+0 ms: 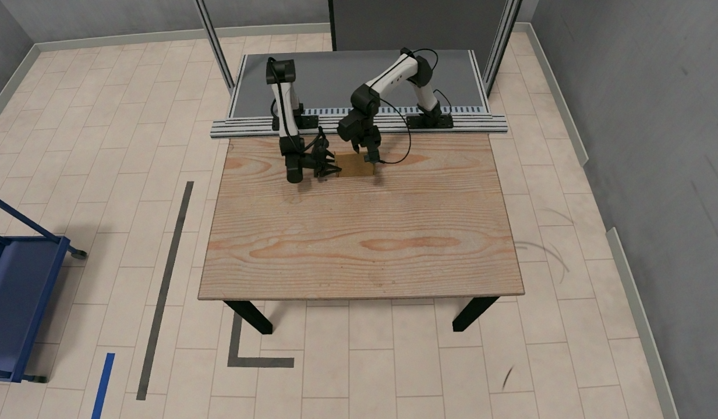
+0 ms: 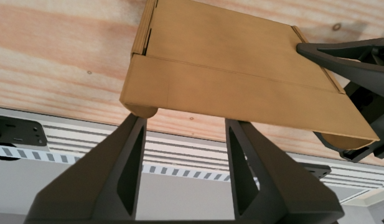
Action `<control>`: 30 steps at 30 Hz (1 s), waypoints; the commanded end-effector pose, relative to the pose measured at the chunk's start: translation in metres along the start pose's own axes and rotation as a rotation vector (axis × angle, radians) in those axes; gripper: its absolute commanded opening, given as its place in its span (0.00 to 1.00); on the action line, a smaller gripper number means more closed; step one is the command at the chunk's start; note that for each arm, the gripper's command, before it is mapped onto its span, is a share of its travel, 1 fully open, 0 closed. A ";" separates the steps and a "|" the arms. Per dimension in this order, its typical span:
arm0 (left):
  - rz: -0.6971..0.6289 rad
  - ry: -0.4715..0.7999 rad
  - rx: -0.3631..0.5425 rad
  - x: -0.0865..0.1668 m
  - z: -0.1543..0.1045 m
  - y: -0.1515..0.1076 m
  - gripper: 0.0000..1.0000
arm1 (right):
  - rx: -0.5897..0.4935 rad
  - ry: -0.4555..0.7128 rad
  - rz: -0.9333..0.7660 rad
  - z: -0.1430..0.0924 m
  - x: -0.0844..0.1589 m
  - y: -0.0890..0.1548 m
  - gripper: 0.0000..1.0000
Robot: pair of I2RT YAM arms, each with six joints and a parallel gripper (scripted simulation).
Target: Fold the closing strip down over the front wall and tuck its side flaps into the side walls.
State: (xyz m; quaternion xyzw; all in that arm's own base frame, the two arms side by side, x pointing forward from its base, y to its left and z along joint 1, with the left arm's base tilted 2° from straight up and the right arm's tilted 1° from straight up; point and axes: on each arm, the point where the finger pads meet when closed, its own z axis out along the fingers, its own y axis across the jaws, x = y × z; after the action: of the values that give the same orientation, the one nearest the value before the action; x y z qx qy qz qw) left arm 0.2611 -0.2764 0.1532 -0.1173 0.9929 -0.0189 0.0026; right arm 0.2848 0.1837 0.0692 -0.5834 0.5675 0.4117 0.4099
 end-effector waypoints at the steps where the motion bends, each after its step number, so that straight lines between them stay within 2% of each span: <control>1: 0.010 -0.010 0.015 -0.001 -0.005 -0.002 0.54 | 0.002 0.000 -0.010 0.000 -0.002 -0.001 0.45; 14: 0.009 -0.010 0.015 -0.001 -0.005 -0.002 0.54 | 0.002 0.000 -0.010 0.000 -0.002 -0.001 0.45; 15: 0.028 -0.005 0.005 -0.001 0.001 -0.008 0.54 | 0.002 0.000 -0.010 0.000 -0.002 -0.001 0.45; 30: 0.016 -0.011 0.015 -0.001 -0.005 -0.002 0.54 | 0.002 0.000 -0.010 0.000 -0.002 -0.001 0.45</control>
State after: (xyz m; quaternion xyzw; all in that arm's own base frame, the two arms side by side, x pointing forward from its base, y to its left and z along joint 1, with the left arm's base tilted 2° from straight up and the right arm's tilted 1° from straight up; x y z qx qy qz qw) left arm 0.2614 -0.2767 0.1532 -0.1141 0.9933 -0.0188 0.0027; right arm 0.2848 0.1837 0.0692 -0.5834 0.5675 0.4118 0.4099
